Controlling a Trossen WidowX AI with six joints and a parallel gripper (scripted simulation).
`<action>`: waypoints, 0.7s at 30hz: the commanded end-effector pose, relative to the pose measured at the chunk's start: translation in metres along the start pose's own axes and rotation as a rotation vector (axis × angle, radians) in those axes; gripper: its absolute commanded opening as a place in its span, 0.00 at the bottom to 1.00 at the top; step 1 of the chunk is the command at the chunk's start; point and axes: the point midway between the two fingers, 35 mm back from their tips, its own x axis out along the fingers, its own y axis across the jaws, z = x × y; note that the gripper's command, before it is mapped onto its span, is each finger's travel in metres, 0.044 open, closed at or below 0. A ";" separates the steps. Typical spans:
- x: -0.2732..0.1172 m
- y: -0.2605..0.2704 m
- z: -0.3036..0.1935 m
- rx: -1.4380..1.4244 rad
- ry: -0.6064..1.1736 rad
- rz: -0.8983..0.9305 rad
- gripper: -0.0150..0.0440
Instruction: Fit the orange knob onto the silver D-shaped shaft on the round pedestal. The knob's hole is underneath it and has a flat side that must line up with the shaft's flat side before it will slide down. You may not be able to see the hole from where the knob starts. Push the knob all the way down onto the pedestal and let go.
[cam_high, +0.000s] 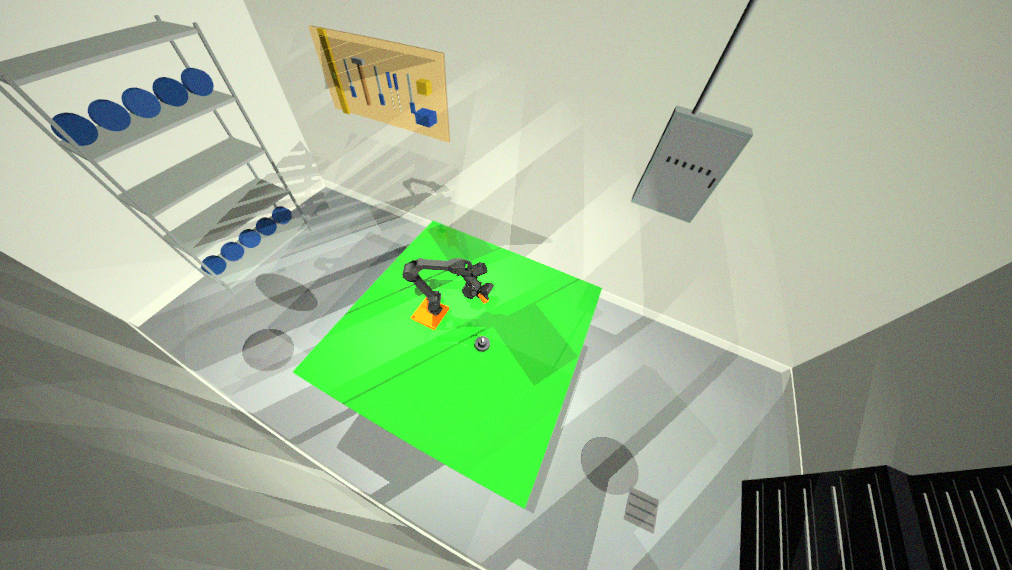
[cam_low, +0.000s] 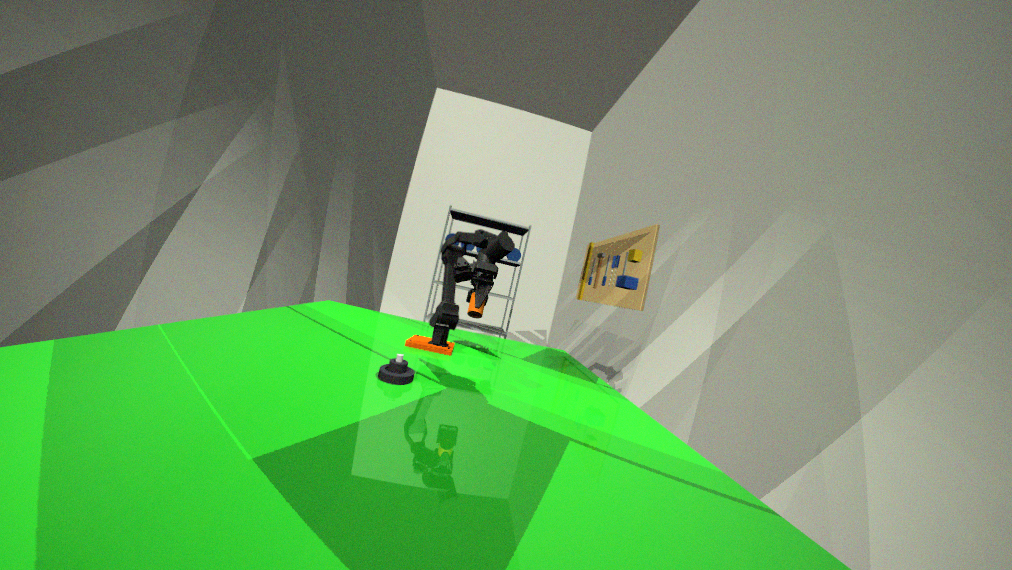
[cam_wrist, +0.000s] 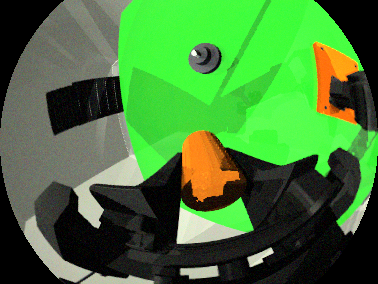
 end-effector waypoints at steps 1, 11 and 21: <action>0.005 0.001 -0.001 0.004 0.006 -0.085 0.25; 0.023 -0.003 -0.001 0.002 0.005 -0.291 0.25; 0.040 -0.007 -0.001 0.001 0.005 -0.489 0.25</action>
